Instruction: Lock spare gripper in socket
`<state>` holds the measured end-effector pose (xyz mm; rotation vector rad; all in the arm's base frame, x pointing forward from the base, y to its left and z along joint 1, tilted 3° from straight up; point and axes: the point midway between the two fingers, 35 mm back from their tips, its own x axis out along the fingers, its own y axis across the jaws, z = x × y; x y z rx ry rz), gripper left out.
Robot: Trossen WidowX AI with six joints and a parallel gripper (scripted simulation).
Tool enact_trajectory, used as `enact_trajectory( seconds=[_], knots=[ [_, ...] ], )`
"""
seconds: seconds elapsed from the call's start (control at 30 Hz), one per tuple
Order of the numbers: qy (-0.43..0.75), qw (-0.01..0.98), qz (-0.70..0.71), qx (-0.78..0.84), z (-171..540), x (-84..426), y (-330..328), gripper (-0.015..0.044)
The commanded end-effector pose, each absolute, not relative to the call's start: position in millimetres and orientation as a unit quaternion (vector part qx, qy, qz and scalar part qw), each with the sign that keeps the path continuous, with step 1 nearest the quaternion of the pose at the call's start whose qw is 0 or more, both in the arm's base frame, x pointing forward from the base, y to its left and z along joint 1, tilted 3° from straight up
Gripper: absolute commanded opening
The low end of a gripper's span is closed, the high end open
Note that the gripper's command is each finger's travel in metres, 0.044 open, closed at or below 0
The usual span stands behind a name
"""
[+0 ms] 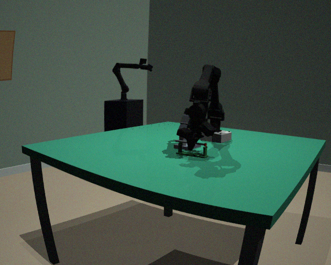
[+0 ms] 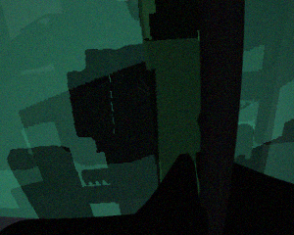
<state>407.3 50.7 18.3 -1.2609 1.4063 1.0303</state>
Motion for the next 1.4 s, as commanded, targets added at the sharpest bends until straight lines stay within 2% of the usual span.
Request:
enact_trajectory(
  seconds=[0.0,0.5,0.9,1.37],
  knots=[
    [0.573,0.480,0.416,-0.518,33.2,409.9,49.9,0.0000],
    [0.573,0.480,0.416,-0.518,79.3,407.1,46.6,0.0000],
    [0.585,0.489,0.409,-0.501,73.2,407.2,47.4,0.0000],
    [0.582,0.485,0.413,-0.505,85.2,371.4,59.5,0.0000]
  ],
)
